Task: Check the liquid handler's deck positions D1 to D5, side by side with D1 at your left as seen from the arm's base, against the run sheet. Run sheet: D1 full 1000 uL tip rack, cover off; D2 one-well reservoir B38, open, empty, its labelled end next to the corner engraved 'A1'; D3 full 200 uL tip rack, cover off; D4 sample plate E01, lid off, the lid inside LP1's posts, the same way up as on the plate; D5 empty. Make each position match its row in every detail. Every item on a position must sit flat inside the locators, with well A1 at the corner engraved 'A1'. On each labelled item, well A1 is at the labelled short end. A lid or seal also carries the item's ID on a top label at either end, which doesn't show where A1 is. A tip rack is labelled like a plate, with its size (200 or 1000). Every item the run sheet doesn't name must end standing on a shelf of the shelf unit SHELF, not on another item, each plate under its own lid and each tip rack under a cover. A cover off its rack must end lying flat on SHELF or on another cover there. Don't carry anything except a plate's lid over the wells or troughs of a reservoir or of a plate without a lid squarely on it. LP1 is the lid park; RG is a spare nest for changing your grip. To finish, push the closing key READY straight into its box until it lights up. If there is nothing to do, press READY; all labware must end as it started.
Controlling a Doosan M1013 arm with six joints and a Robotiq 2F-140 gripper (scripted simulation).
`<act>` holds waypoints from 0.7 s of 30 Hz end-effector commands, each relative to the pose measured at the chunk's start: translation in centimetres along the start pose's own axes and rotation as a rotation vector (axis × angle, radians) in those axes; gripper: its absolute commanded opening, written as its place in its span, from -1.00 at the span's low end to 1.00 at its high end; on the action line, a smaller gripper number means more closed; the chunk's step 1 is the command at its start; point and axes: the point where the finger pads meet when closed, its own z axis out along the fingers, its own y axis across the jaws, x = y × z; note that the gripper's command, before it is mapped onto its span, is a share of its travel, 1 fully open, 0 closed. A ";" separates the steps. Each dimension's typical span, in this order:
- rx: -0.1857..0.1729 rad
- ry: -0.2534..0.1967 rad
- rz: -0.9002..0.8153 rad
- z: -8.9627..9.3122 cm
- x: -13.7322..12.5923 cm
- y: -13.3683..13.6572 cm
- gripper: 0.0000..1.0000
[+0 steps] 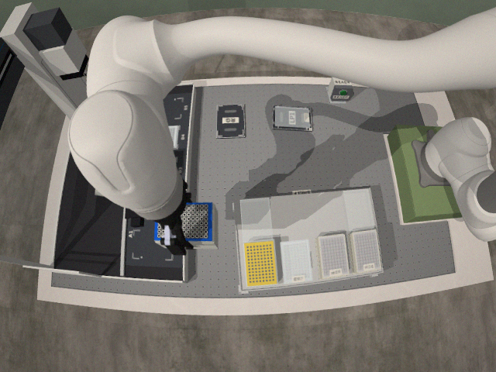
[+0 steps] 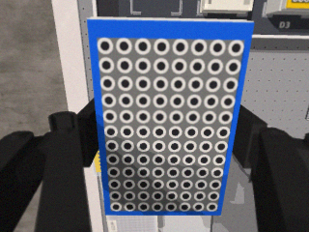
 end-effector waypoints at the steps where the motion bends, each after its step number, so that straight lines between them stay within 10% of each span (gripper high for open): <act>1: 0.000 0.002 0.000 -0.1 0.5 0.0 -0.80; 21: 0.000 0.002 0.000 -0.2 9.5 -0.1 -0.80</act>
